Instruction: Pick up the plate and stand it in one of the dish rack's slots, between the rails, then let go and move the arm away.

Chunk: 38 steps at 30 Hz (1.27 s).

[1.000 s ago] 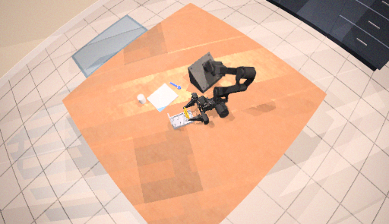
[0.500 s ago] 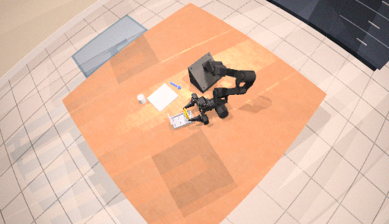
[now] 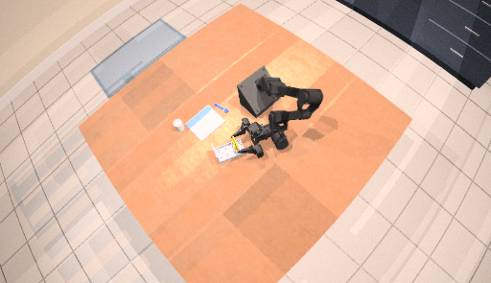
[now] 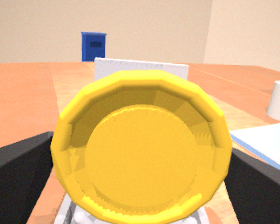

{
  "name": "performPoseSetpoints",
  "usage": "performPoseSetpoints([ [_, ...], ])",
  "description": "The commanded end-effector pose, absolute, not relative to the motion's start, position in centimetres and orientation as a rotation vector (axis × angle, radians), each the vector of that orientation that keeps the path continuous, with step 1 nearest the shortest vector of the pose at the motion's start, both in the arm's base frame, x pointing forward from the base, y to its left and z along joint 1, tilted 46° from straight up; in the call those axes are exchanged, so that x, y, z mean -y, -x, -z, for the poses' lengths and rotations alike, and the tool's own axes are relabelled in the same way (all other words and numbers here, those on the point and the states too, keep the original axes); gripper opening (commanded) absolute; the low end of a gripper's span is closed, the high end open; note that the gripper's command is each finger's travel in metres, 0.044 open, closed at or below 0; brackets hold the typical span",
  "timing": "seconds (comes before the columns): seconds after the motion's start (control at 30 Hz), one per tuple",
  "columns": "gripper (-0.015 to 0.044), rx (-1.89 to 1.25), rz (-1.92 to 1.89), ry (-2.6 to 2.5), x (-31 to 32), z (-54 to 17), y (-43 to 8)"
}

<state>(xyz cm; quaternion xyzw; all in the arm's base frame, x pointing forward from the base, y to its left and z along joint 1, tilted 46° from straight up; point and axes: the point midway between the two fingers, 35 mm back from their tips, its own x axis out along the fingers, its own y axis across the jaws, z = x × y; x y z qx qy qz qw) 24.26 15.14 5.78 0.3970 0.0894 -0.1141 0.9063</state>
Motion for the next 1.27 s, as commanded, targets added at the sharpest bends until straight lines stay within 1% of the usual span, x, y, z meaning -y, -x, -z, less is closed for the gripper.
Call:
performPoseSetpoints([
  [0.0,0.04,-0.184,0.236,-0.82,-15.1,-5.8,-24.3],
  [0.3,0.04,-0.191,0.24,-0.81,-14.6,-6.5,-24.6],
  [0.8,0.04,-0.169,0.243,-0.79,-7.3,-14.4,-25.9],
  [1.0,0.04,-0.179,0.247,-0.769,-7.2,-14.4,-26.3],
  [1.23,0.04,-0.304,0.29,-0.573,-6.3,-13.2,-27.7],
])
